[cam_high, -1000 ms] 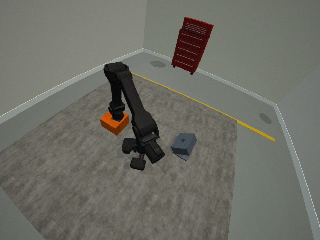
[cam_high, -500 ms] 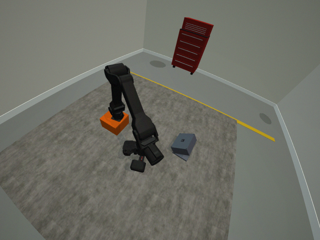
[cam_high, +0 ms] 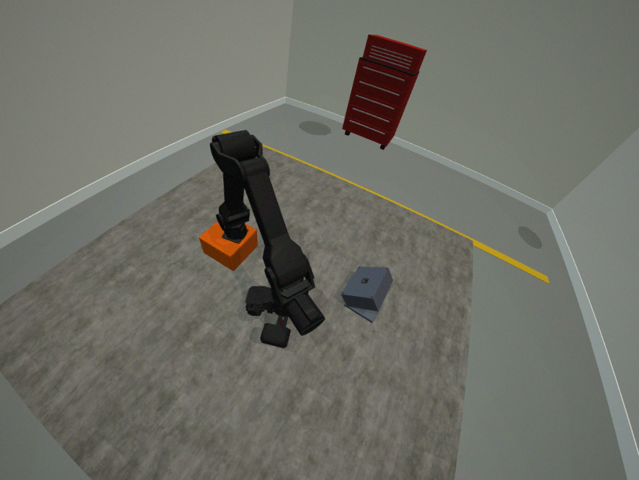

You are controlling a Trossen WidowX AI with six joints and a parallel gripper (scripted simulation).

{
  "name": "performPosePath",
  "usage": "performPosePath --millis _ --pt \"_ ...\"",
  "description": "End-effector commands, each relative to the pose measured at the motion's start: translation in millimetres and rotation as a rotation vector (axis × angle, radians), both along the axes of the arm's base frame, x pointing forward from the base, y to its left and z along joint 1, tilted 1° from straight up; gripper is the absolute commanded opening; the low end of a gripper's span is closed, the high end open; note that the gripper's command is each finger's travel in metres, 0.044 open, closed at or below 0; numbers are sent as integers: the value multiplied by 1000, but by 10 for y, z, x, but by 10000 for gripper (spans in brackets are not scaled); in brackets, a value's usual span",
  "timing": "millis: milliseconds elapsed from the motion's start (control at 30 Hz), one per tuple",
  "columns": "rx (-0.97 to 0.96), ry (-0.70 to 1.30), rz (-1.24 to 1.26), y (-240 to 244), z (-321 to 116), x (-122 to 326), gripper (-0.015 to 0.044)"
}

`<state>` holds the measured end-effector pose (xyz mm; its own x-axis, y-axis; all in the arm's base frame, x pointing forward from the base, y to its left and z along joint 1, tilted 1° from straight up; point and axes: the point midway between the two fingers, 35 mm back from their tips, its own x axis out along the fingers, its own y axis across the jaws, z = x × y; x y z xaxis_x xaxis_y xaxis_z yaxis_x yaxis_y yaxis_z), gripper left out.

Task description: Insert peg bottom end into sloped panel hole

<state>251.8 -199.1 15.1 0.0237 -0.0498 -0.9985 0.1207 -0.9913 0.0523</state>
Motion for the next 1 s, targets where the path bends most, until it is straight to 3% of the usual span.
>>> performPosePath --millis 0,300,800,967 --pt "10 6 -2 13 -97 -13 440" --pt "10 6 -2 14 -168 -17 440" --pt "3 3 -1 6 -132 -12 46" --pt "3 3 -1 6 -132 -12 13"
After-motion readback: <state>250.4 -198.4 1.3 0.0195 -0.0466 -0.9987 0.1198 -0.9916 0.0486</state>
